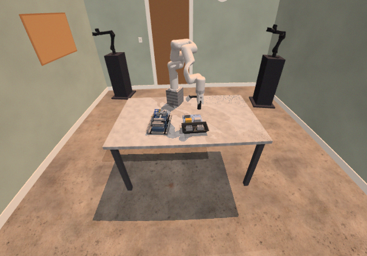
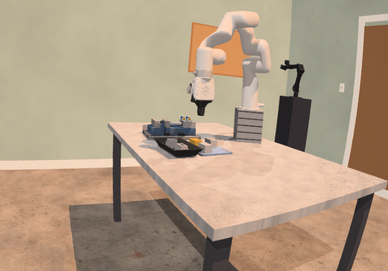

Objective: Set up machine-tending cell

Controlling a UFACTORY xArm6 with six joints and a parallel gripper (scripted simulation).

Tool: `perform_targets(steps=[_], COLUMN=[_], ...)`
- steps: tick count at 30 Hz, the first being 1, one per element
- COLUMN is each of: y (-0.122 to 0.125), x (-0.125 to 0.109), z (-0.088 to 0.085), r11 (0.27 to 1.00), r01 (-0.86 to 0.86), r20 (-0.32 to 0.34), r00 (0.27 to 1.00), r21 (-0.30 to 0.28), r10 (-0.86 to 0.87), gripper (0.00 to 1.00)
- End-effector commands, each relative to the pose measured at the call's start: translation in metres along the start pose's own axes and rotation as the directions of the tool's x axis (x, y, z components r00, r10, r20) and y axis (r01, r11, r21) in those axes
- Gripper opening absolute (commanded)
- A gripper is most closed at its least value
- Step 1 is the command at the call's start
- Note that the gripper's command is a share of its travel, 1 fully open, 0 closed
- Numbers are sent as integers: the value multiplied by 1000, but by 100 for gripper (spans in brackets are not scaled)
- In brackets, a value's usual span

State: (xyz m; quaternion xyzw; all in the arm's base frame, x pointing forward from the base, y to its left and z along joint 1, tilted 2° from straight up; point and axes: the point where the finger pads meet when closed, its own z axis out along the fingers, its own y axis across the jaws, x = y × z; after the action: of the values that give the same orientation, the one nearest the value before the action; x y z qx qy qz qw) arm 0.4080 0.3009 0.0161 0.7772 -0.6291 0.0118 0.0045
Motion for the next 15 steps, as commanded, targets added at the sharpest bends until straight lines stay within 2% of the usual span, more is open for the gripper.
perform_targets(steps=[1, 3, 4, 15], y=[38, 41, 41, 41], x=[4, 5, 5, 5], z=[-2, -2, -2, -2], r11=[1000, 1000, 1000, 1000], r01=[-1, -1, -1, -1], r20=[8, 8, 8, 8], r00=[1000, 1000, 1000, 1000], r21=[20, 20, 20, 20], r10=[1, 1, 1, 1], gripper=[0, 0, 69, 69])
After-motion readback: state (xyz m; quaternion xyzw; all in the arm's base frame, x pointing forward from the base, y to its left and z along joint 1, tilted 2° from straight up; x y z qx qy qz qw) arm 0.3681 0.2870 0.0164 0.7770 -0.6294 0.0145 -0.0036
